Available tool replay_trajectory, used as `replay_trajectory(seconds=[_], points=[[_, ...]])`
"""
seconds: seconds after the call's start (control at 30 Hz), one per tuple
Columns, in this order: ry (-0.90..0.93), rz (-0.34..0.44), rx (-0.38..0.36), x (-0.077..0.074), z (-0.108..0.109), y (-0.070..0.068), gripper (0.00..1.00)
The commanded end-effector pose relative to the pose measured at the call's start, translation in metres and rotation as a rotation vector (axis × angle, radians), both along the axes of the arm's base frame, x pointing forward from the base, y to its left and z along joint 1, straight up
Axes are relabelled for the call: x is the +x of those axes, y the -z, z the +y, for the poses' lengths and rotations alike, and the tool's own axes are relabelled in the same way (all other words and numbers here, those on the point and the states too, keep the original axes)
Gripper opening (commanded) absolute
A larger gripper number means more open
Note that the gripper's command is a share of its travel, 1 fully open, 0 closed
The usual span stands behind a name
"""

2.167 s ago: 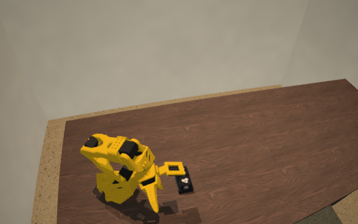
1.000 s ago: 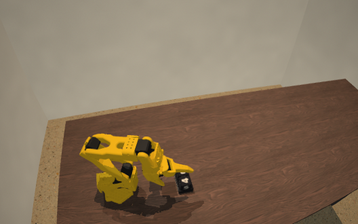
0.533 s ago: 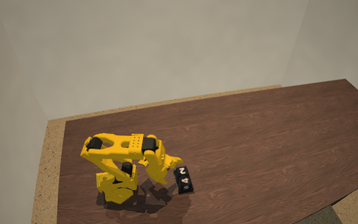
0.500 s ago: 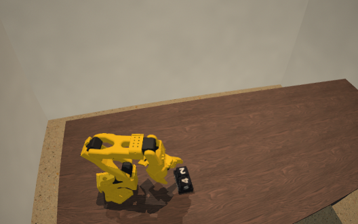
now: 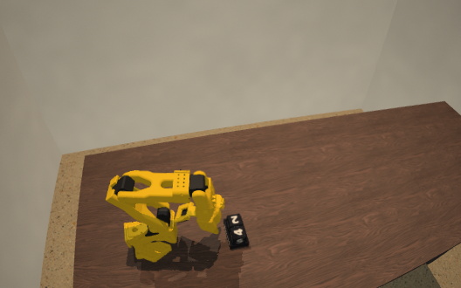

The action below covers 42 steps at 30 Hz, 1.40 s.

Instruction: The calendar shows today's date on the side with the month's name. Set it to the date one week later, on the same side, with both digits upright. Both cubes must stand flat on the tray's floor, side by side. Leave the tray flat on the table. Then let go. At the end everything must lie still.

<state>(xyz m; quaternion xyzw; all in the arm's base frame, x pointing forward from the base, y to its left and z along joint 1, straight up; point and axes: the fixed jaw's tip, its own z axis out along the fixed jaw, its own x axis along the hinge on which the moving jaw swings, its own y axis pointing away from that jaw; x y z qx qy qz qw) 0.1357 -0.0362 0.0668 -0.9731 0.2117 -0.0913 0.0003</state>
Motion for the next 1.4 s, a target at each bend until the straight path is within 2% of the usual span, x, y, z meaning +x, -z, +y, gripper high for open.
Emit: replay_trajectory(seconds=[0.0, 0.5, 1.13, 1.17, 1.37], points=[[-0.065, -0.035, -0.016, 0.008, 0.001, -0.006, 0.35], [-0.314, -0.007, -0.051, 0.011, 0.006, -0.003, 0.31], [-0.358, -0.003, -0.057, 0.012, 0.007, -0.003, 0.3], [-0.377, -0.042, -0.072, 0.019, 0.007, -0.009, 0.3], [-0.377, -0.042, -0.072, 0.019, 0.007, -0.009, 0.3]])
